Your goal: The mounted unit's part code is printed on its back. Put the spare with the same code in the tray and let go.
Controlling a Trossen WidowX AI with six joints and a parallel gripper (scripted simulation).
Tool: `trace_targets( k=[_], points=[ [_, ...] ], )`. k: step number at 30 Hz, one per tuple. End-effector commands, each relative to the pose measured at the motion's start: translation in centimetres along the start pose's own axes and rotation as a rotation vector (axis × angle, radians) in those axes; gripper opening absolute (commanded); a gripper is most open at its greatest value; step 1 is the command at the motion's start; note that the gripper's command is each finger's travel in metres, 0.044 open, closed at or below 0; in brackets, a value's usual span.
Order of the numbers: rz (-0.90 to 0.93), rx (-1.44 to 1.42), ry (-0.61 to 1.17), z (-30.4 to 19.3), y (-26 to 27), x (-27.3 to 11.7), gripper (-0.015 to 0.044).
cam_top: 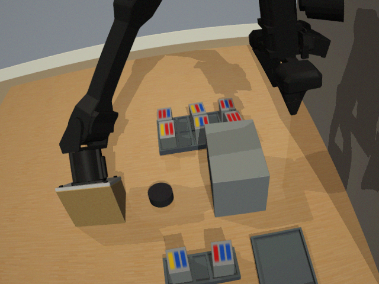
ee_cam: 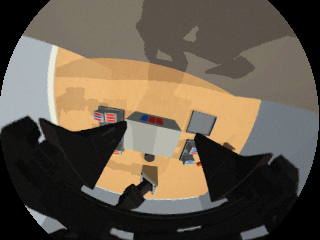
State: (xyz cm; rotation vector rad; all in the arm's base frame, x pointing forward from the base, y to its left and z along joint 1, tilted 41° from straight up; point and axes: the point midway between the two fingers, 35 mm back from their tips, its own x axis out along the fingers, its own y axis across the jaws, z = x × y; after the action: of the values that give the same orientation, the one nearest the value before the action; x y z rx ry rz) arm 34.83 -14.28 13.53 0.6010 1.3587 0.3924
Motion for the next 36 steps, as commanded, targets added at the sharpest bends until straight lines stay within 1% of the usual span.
trace_targets(
  k=[1, 3, 4, 7, 8, 24, 26, 29, 36],
  points=[
    [0.011, 0.018, 0.018, -0.1, 0.4, 0.1, 0.044],
    [0.013, 0.02, 0.02, -0.1, 0.4, 0.4, 0.044],
    [0.017, 0.026, 0.027, -0.1, 0.4, 1.1, 0.044],
    [0.04, 0.062, 0.063, -0.3, 0.5, 5.2, 0.044],
    [0.043, 0.069, 0.07, -0.4, 0.6, 6.0, 0.044],
    [0.044, 0.059, 0.072, -0.5, 0.8, 6.2, 0.044],
    [0.044, -0.04, 0.071, -1.1, 2.8, 5.8, 0.044],
    [0.045, -0.268, 0.068, -2.9, 7.2, 5.1, 0.044],
    [0.06, -0.801, 0.056, -9.2, 15.4, 4.1, 0.044]
  ],
)
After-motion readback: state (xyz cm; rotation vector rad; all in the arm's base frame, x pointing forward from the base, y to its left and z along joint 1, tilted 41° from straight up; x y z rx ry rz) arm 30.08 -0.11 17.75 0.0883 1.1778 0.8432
